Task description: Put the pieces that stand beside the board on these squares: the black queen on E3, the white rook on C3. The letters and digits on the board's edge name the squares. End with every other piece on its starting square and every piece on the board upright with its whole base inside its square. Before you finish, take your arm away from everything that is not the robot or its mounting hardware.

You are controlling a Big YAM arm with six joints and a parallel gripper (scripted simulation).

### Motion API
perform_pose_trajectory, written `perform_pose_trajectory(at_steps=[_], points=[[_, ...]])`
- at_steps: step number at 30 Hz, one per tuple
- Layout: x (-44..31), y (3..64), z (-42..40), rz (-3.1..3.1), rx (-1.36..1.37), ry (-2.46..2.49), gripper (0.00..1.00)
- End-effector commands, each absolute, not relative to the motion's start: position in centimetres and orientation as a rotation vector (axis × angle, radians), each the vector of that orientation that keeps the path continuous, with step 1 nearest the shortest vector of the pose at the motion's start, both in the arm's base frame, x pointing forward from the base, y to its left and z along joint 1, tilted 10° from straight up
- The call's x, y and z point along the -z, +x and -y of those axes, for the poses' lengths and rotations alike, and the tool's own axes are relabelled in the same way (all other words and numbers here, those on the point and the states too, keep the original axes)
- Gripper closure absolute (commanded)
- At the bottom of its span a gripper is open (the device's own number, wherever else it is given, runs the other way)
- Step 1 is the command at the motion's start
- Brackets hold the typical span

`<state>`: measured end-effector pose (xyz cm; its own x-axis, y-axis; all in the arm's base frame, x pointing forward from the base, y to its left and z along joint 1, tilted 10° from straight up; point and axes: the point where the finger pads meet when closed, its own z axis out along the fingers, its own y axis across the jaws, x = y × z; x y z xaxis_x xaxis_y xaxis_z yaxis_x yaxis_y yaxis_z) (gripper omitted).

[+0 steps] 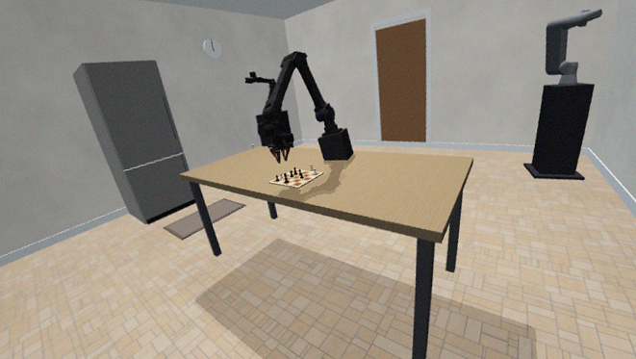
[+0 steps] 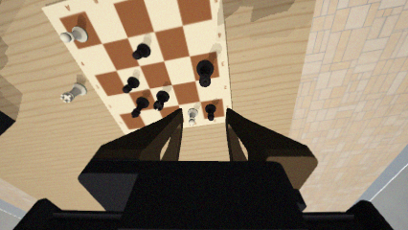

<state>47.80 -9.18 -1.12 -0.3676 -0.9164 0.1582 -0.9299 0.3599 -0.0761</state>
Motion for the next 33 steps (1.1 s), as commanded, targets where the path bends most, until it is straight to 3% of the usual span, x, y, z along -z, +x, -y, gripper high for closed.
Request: perform_pose_trajectory(at_steps=[1,33], points=[[-1.0,49.2,9.5,2.573,-0.300,1.707,0.60],[2.7,48.1,9.9,2.539,-0.246,1.695,0.60]])
